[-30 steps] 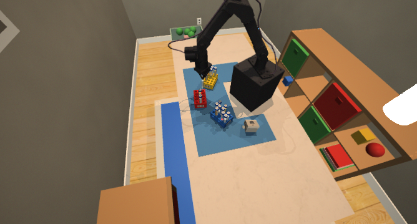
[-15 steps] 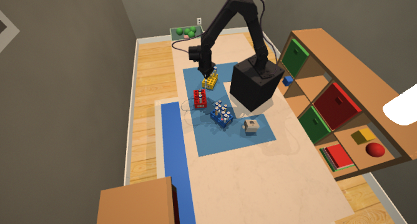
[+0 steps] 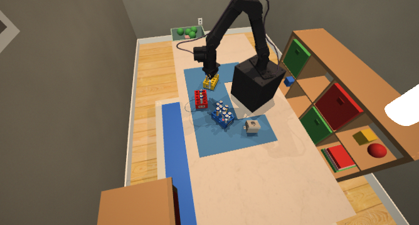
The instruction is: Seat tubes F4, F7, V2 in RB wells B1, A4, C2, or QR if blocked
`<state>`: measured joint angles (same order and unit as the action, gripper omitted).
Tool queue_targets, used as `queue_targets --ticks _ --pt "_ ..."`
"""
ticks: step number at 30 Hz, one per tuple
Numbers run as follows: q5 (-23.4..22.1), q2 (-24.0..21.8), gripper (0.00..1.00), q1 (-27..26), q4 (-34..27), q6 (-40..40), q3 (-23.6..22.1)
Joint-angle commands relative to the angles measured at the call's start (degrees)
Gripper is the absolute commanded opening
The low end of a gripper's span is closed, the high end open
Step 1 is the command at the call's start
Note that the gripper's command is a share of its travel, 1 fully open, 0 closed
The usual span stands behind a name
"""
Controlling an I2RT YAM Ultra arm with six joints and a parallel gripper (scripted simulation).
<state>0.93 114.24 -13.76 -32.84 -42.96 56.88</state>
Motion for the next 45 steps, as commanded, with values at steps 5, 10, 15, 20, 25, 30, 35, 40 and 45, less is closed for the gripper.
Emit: queue_targets --ticks 5,10,15,20,25,30,35,40,45 --pt "0.4 -2.8 0.00 3.5 1.9 -3.3 -2.8" --pt "0.4 -4.0 0.00 6.2 2.7 -5.9 -4.9" --pt "0.1 -4.6 0.00 6.9 2.8 -14.1 -3.8" --pt "0.2 -4.1 0.00 6.3 2.6 -21.5 -3.9" --pt "0.2 -4.1 0.00 6.3 2.5 -29.2 -3.9" --pt "0.5 -4.7 0.00 5.5 2.9 -32.6 -5.9" --pt "0.6 -6.1 0.00 2.8 3.8 -29.3 -8.1" --pt "0.3 -7.0 0.00 0.9 4.1 -27.4 -9.3" --pt "0.2 -8.2 0.00 -2.1 4.7 -24.4 -11.0"
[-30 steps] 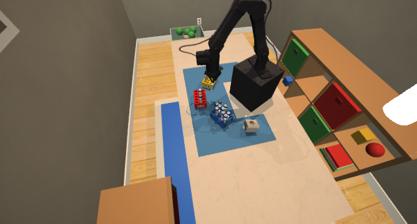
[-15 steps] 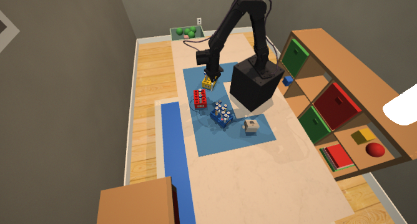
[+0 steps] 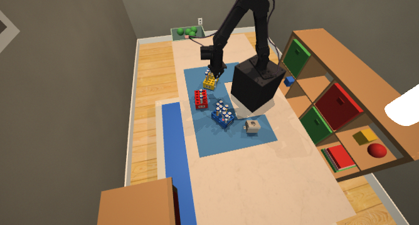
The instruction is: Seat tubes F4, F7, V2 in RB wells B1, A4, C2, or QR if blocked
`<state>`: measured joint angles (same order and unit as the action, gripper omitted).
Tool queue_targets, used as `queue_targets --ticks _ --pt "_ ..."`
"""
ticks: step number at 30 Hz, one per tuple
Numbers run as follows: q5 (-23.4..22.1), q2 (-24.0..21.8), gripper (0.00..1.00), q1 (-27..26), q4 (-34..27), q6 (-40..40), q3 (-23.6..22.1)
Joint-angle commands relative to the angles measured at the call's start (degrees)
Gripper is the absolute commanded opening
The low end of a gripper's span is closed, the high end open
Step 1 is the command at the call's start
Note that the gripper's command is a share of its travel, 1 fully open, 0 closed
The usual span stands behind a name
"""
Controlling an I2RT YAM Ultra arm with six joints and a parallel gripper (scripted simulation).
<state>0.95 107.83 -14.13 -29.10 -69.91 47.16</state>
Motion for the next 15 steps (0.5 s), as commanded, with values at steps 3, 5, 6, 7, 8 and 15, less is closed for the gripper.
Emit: queue_targets --ticks 3,5,6,7,8,15 --pt "0.1 -2.4 0.00 -3.7 1.3 4.5 -2.2" --pt "0.1 -2.9 0.00 -5.0 1.4 5.8 -2.8" --pt "0.1 -3.1 0.00 -5.7 1.5 6.5 -3.1" --pt "0.1 -3.3 0.00 -6.4 1.6 7.1 -3.4" --pt "0.0 -3.5 0.00 -7.1 1.7 7.8 -3.7" --pt "0.0 -4.3 0.00 -10.6 1.9 11.3 -4.8"
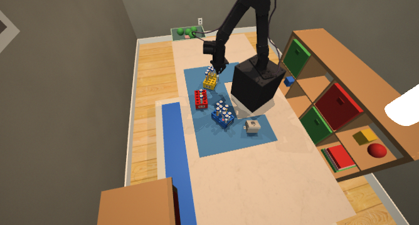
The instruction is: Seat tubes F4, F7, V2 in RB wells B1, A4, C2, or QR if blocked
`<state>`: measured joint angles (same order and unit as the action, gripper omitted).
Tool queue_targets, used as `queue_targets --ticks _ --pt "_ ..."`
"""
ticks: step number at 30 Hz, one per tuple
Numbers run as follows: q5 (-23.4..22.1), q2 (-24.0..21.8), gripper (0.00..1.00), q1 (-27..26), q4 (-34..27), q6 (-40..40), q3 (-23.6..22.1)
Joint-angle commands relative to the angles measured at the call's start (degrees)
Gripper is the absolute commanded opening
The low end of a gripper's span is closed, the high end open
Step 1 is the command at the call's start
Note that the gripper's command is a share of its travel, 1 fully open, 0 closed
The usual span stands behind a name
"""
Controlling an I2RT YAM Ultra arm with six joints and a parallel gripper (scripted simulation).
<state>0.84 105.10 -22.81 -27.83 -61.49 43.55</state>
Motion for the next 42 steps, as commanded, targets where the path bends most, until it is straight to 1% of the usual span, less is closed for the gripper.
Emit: queue_targets --ticks 1,2,3,4,5,10,12,27,29,42 --pt "0.1 -1.8 0.00 -2.6 0.6 3.6 -1.4" --pt "0.1 -1.9 0.00 -3.4 0.8 4.3 -1.6" --pt "0.2 -1.4 0.00 -3.6 0.2 4.6 1.1" --pt "0.1 0.5 0.00 -3.7 0.0 4.7 1.4" --pt "0.0 0.7 0.00 -3.8 -0.6 4.8 1.8" --pt "0.0 2.1 0.00 -4.2 -1.4 5.3 3.8" --pt "0.0 2.1 0.00 -4.2 -1.4 5.3 3.8" --pt "0.0 6.2 0.00 -5.2 -3.5 6.3 10.0" --pt "0.0 6.2 0.00 -5.2 -3.5 6.3 10.0" --pt "-0.1 9.7 0.00 -6.0 -5.5 7.0 15.6"
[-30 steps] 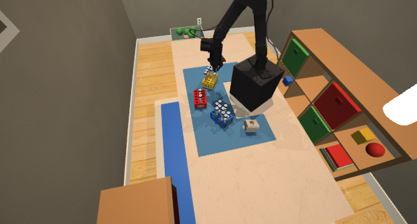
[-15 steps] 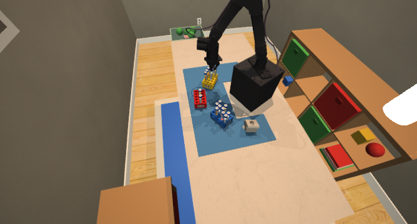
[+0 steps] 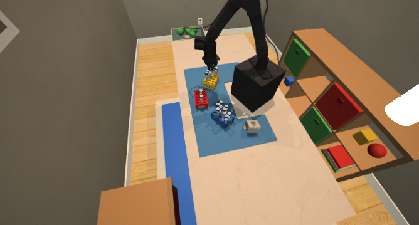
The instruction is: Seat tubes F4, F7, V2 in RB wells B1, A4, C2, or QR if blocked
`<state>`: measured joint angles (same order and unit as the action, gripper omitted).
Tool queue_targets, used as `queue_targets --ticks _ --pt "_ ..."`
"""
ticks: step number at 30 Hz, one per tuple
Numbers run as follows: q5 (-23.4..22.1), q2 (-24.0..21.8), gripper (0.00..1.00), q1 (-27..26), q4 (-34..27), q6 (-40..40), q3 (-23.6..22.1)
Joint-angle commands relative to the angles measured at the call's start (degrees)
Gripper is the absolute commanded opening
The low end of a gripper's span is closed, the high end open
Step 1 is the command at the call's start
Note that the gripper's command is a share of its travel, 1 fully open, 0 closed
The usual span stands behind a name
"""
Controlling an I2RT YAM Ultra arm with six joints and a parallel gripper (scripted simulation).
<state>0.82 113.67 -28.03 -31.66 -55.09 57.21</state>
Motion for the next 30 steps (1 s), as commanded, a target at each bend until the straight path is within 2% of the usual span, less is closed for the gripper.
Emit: queue_targets --ticks 1,25,30 --pt "-0.1 1.4 0.00 -0.8 -1.8 0.7 2.4" --pt "-0.1 6.8 0.00 -1.7 -5.4 1.6 11.5" --pt "0.0 5.9 0.00 -1.2 -4.8 1.2 10.4"
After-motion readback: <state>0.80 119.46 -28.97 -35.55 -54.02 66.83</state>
